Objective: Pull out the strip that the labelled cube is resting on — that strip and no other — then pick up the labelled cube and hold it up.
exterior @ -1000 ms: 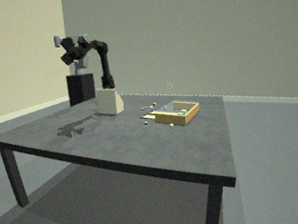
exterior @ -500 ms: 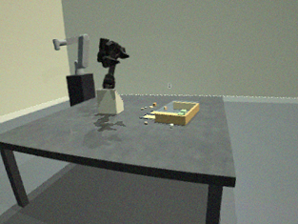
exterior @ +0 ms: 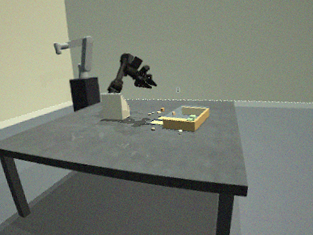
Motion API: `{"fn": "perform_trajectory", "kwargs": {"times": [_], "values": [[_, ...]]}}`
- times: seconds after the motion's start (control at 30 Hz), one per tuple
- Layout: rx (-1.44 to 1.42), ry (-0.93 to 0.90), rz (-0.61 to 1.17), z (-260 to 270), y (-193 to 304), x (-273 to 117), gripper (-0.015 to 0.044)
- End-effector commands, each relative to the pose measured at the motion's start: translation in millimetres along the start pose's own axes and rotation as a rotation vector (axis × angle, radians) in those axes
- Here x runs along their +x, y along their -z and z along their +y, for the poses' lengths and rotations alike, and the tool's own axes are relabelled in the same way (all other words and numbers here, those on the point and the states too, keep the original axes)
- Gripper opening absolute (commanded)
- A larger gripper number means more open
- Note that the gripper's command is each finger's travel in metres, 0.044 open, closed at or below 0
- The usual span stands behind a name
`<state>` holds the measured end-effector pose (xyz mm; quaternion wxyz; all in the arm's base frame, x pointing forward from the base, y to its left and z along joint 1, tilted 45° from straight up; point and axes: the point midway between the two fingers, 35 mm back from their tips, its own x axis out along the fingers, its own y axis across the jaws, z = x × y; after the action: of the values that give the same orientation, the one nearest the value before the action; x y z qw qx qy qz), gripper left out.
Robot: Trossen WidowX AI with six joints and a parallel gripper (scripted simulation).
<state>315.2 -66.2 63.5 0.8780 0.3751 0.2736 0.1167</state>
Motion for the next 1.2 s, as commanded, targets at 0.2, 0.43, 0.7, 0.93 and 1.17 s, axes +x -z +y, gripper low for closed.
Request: {"fn": "perform_trajectory", "kwargs": {"times": [0.2, 0.43, 0.7, 0.93, 1.17], "values": [[-0.050, -0.013, 0.041, 14.4, 18.3, 6.3, 0.0400], [-0.059, 0.009, 0.127, 10.0, 18.5, 25.7, 0.0269], [-0.022, 0.045, 0.474, 7.6, 32.4, 82.2, 0.0059], [0.014, 0.059, 0.791, 20.0, 56.4, 114.2, 0.0000], [0.073, 0.079, 0.991, 32.7, 70.8, 124.5, 0.0000]]}}
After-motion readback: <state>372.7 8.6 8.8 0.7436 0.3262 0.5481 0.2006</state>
